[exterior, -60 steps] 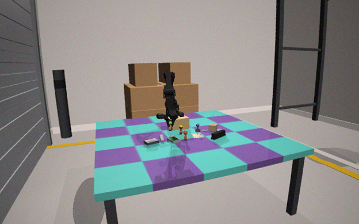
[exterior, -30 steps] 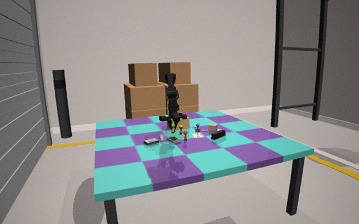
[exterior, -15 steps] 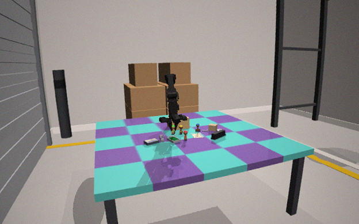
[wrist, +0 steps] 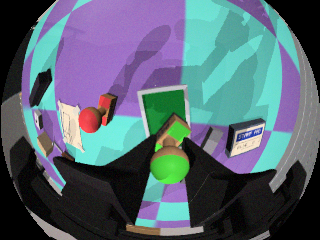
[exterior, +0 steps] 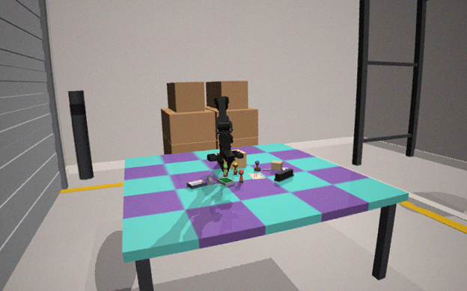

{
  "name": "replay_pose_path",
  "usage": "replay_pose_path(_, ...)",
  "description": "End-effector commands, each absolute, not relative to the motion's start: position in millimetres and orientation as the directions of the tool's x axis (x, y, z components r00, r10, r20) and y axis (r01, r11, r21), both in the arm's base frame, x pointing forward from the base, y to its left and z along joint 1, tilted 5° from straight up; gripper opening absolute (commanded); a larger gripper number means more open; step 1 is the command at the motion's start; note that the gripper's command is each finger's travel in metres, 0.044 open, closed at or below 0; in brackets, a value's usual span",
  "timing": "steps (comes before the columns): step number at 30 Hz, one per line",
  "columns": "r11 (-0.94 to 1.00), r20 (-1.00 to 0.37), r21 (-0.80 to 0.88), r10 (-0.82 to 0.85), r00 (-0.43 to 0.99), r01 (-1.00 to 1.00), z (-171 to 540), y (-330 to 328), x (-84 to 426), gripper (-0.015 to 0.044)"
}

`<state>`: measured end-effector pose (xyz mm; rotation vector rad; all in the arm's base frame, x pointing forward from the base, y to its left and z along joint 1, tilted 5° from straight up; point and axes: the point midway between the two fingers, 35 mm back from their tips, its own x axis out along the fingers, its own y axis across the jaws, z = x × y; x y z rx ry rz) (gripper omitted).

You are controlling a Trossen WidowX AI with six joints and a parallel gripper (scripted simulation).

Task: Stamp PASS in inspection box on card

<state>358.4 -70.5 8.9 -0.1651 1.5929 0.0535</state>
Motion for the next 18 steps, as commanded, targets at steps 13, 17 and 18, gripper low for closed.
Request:
replay_pose_path(13,0.988,-0.997,-0.066,-0.070,-0.022,-0.142,-2.8,-70.5,356.5,0.0000)
replay_pose_path(17,0.988,-0.997,-0.066,-0.070,-0.021,-0.142,-5.4,-70.6,356.3,0.0000)
replay_pose_path(18,0.988,-0.997,-0.066,-0.070,-0.021,-0.142,-6.1,-70.6,356.2,0.0000)
